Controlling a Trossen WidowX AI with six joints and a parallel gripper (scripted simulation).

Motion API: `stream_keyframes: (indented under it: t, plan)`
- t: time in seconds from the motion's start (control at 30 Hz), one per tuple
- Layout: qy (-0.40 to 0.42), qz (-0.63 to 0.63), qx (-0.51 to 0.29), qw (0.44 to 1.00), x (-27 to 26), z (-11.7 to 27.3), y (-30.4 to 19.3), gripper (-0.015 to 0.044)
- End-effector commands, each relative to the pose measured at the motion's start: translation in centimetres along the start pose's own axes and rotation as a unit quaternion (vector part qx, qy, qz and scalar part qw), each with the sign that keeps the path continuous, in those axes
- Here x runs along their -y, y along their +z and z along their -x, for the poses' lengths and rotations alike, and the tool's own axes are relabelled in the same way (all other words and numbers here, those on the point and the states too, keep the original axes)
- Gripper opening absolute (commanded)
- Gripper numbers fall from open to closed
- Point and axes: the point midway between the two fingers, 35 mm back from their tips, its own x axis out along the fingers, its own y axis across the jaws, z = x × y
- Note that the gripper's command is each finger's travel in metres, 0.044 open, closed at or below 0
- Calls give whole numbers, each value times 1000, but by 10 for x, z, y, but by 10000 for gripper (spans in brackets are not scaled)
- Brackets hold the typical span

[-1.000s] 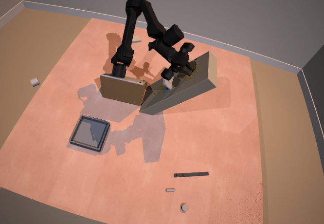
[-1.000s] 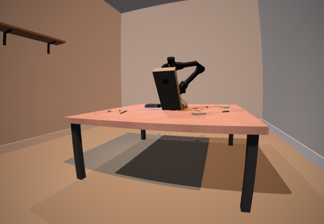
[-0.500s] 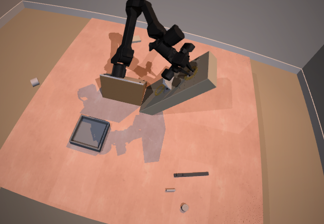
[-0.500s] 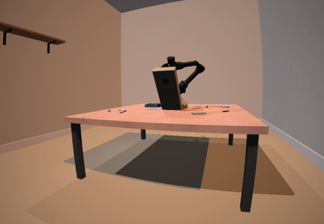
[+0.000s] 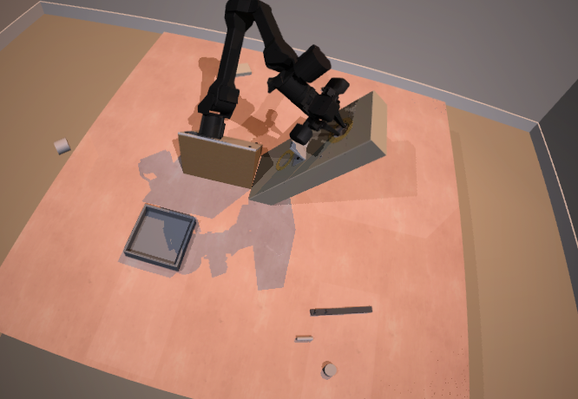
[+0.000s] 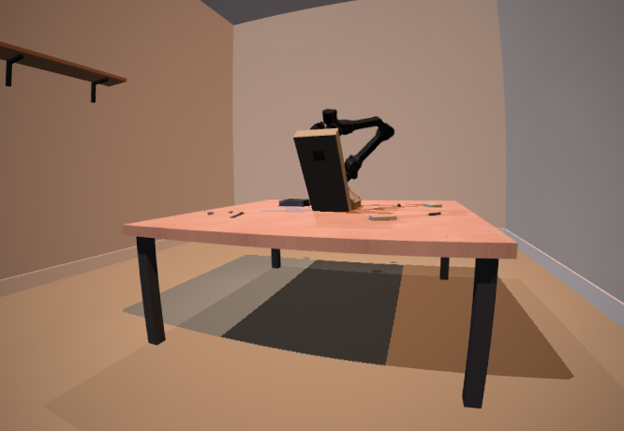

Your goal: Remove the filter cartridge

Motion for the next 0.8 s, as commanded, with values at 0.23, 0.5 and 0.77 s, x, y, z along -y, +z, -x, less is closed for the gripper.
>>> stream_keyframes:
  t: [0.23,0.5,0.77]
  plan:
    - [-1,-2,-1,1000,1,-6,-1,97]
    - [-1,-2,-1,1000,1,-9,-1,97]
    - [-1,-2,-1,1000,1,-11,-1,97]
